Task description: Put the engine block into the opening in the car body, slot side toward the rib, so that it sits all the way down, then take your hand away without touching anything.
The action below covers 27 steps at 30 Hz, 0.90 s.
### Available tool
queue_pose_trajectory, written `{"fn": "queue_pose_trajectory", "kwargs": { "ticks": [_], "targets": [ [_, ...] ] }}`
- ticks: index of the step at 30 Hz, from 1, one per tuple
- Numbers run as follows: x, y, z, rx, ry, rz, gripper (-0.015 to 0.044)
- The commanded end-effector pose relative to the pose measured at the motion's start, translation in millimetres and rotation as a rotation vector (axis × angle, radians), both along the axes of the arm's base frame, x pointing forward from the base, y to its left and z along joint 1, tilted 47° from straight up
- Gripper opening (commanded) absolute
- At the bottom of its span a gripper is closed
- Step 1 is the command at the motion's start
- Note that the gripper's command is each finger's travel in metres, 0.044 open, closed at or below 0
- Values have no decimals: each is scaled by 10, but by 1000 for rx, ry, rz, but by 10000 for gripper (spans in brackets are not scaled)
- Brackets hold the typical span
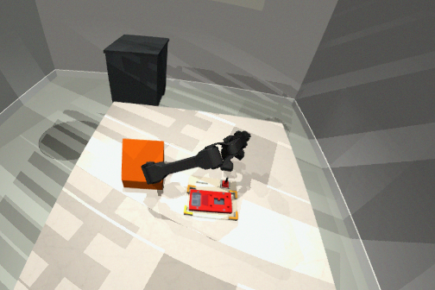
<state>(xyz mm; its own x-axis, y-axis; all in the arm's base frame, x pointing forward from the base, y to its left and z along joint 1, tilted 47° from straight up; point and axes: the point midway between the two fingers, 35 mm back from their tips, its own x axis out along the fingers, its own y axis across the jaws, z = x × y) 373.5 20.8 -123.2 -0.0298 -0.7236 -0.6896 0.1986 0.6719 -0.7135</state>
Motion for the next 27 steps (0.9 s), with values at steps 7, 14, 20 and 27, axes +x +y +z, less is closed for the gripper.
{"fn": "queue_pose_trajectory", "kwargs": {
  "ticks": [7,14,20,27],
  "targets": [
    [20,148,140,7,8,0,0],
    [44,306,289,8,7,1,0],
    [53,440,424,8,6,2,0],
    [51,594,587,7,5,3,0]
  ]
}}
